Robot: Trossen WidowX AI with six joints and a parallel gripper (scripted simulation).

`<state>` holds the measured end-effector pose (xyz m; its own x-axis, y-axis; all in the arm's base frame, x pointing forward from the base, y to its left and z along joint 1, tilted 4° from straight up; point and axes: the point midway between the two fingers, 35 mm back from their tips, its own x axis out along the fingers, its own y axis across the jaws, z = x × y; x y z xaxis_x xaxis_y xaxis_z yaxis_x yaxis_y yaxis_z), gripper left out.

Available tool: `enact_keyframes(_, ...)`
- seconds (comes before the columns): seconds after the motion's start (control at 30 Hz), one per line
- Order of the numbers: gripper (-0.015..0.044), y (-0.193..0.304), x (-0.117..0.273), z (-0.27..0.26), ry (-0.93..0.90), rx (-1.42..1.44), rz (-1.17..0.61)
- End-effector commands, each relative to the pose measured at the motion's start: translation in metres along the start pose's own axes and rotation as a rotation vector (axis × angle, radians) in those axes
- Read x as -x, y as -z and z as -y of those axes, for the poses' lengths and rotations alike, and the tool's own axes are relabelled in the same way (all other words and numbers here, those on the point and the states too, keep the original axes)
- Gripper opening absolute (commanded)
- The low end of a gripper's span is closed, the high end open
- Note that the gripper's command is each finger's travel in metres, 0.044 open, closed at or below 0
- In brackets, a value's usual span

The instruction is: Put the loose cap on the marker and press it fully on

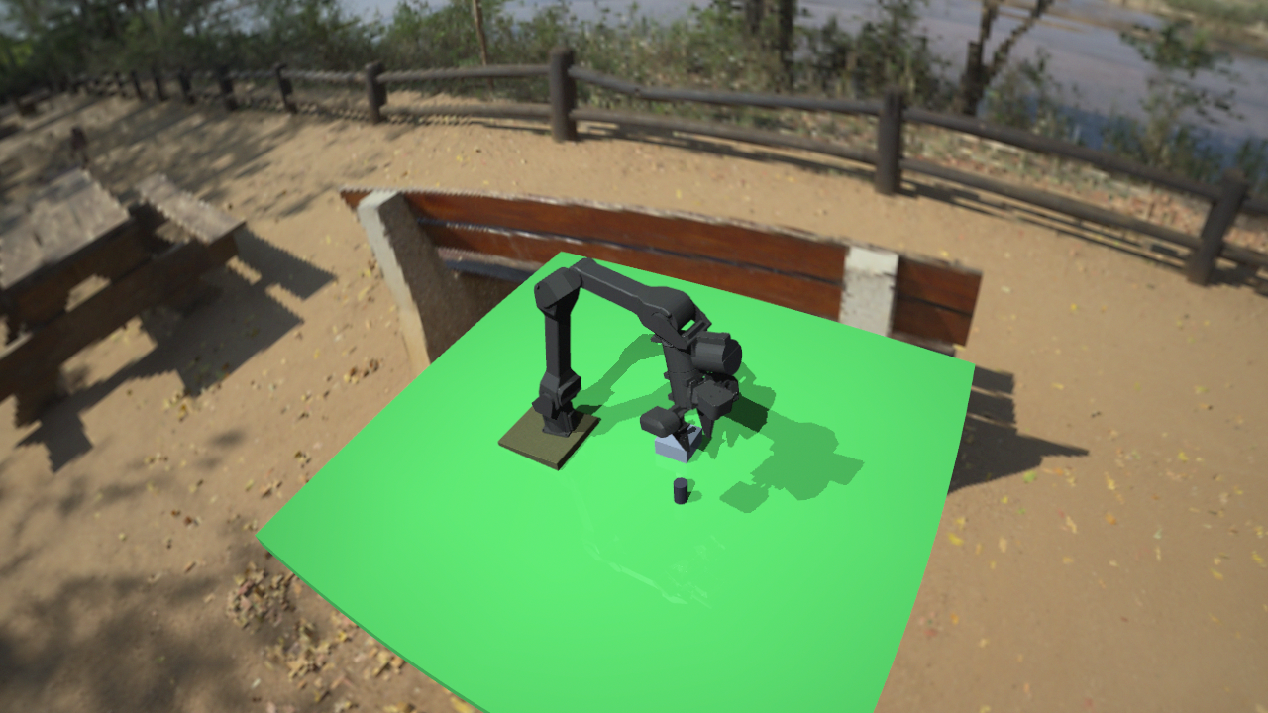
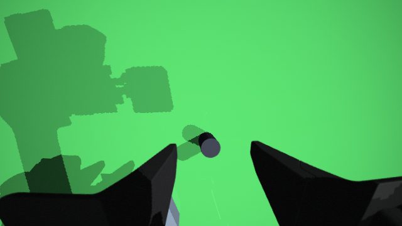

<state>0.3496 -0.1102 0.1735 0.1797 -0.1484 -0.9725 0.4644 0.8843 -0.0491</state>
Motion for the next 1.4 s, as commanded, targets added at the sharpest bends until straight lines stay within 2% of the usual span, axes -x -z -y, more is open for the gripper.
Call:
enact_keyframes(0.0,0.0242,0.025,-0.041,0.005,-0.044,-0.017,-0.232)
enact_keyframes(0.23,0.0242,0.042,-0.047,0.015,-0.053,-0.023,-0.274)
enact_keyframes(0.37,0.0242,0.049,-0.077,0.013,-0.053,-0.023,-0.274)
enact_keyframes(1.37,0.0242,0.059,-0.123,0.009,-0.053,-0.023,-0.274)
